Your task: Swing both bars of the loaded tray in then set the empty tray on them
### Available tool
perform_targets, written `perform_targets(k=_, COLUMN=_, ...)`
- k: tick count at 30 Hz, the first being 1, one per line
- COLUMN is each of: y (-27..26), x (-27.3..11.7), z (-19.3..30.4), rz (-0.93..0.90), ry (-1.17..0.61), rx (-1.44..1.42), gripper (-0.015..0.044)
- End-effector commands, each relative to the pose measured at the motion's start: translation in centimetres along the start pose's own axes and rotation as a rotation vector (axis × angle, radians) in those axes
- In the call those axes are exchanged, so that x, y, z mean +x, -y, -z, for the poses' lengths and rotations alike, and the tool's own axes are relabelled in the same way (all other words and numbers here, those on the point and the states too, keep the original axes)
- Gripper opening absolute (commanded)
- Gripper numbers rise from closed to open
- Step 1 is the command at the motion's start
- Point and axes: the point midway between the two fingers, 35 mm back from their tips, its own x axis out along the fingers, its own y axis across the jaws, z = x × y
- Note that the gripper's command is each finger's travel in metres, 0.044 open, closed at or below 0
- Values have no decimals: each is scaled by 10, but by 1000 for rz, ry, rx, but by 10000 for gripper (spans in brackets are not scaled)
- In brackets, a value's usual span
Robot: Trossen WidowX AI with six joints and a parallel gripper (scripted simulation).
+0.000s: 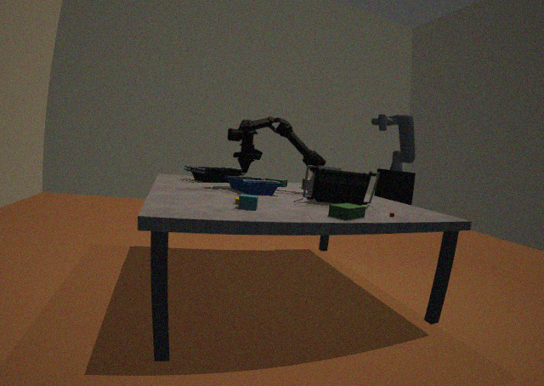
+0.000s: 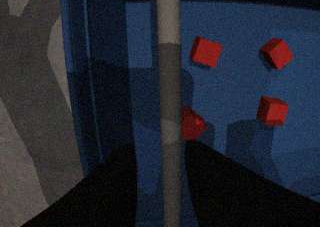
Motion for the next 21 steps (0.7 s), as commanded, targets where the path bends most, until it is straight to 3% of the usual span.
perform_targets(k=1, y=0, x=0, z=1, rz=0, ry=-1, rx=-3, gripper=87)
perform_targets(k=3, y=0, x=0, z=1, rz=0, ry=-1, rx=-3, gripper=87)
perform_targets(k=7, y=0, x=0, z=1, rz=0, ry=-1, rx=-3, gripper=0)
perform_targets(k=15, y=0, x=-2, z=1, rz=1, ry=-4, rx=-3, gripper=0)
perform_targets(k=19, y=-2, x=-32, z=0, rz=16, ry=-34, rx=-2, gripper=0)
perform_targets(k=20, y=2, x=-9, z=-1, rz=8, ry=-1, rx=-21, gripper=0)
perform_targets(k=21, y=10, x=-12, z=1, rz=15, ry=-12, rx=-55, gripper=0)
